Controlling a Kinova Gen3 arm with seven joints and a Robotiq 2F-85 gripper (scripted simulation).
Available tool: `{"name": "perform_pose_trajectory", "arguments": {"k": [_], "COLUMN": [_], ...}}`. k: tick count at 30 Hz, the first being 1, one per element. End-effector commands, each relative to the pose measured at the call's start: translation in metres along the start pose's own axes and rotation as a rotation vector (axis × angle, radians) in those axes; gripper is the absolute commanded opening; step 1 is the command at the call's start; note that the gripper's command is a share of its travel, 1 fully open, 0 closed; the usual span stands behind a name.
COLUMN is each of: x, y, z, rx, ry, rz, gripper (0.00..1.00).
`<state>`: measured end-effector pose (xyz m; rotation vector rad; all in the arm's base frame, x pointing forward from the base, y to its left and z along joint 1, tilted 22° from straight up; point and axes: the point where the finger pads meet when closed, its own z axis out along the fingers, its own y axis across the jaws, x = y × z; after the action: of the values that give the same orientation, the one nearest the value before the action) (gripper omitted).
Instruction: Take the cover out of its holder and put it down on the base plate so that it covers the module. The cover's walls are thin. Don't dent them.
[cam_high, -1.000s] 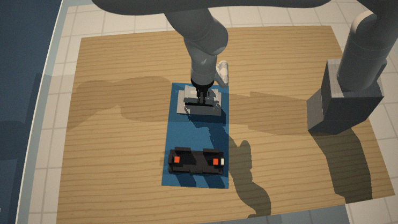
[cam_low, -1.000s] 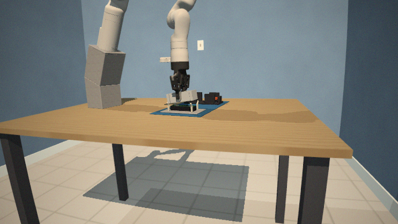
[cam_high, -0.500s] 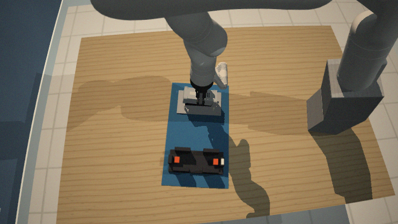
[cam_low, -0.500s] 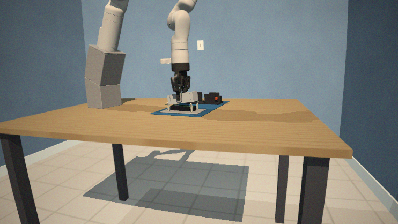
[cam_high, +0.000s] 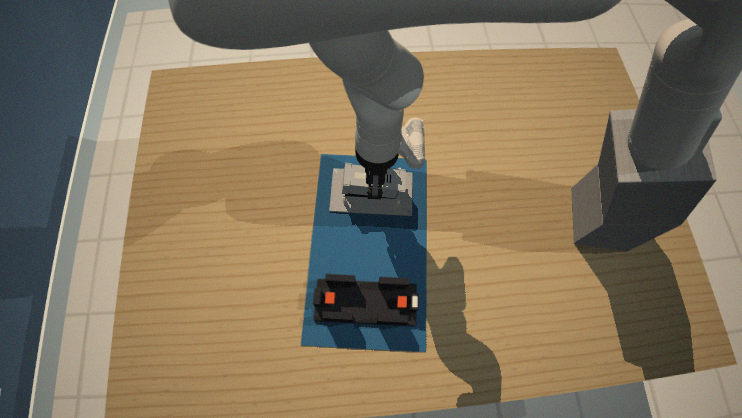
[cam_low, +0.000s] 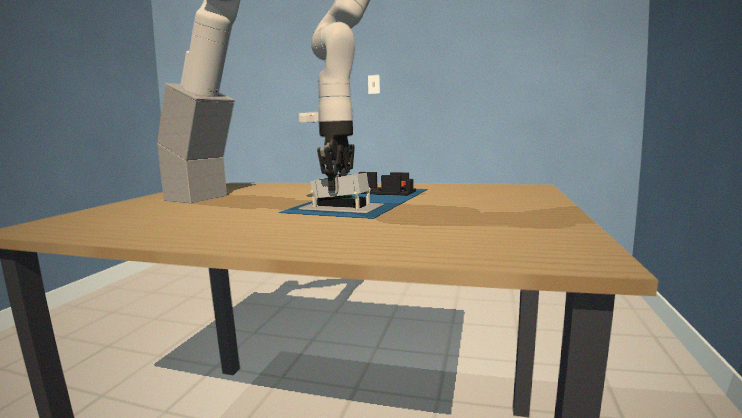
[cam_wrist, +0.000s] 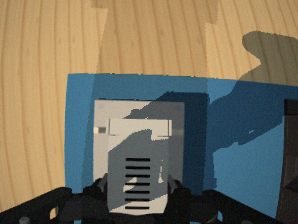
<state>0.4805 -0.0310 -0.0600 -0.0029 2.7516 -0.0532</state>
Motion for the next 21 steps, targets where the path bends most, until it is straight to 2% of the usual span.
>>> {"name": "perform_pose_trajectory", "arguments": {"k": [1,21], "x": [-0.0005,-0.0002], "y": [0.0000,-0.0001], "z": [-0.0010,-0.0029], "rx": [0.000,0.000], "ry": [-0.001,-0.001], "rz": [0.000,0.000], "gripper": [0.00,0.00]}}
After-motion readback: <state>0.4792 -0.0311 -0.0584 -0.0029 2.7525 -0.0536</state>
